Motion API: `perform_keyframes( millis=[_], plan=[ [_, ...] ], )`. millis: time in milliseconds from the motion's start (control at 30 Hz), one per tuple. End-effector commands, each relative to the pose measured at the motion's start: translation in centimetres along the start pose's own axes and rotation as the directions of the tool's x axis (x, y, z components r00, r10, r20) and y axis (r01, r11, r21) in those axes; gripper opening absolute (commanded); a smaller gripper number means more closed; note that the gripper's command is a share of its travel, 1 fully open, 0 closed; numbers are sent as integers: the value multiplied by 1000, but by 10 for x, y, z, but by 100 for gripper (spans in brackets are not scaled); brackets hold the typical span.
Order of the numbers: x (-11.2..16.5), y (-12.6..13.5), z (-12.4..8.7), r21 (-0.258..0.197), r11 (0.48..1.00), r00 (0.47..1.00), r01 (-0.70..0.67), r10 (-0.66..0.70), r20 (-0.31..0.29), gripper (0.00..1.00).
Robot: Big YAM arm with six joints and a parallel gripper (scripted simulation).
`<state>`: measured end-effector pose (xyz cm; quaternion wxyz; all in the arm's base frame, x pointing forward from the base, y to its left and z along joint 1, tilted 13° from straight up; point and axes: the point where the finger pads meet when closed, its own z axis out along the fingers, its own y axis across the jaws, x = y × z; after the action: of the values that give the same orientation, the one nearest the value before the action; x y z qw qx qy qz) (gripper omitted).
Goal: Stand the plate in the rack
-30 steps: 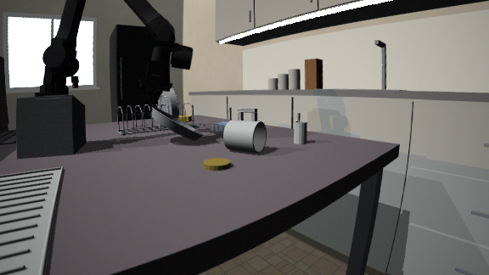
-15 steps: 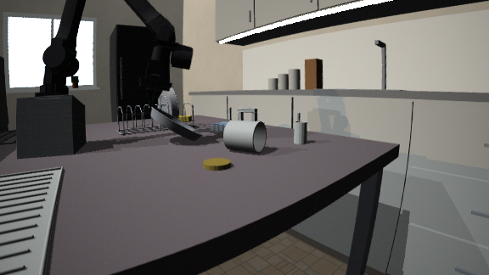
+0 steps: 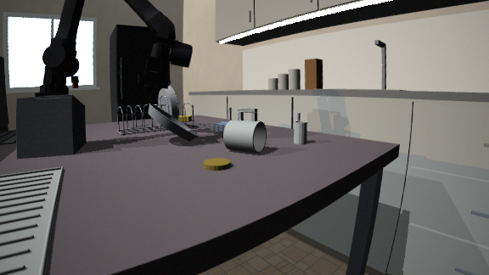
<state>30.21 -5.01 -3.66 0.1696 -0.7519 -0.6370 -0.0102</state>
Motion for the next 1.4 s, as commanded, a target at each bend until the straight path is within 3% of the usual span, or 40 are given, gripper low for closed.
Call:
perform_keyframes(
  millis=[0,867,1367],
  plan=[
    [-3,18,-30,-64,998,1000,9,-9,8,0],
    [-3,6,-84,-69,998,1000,10,-9,11,0],
    [-3,-6,-131,-72,997,1000,11,-10,13,0]
  ],
)
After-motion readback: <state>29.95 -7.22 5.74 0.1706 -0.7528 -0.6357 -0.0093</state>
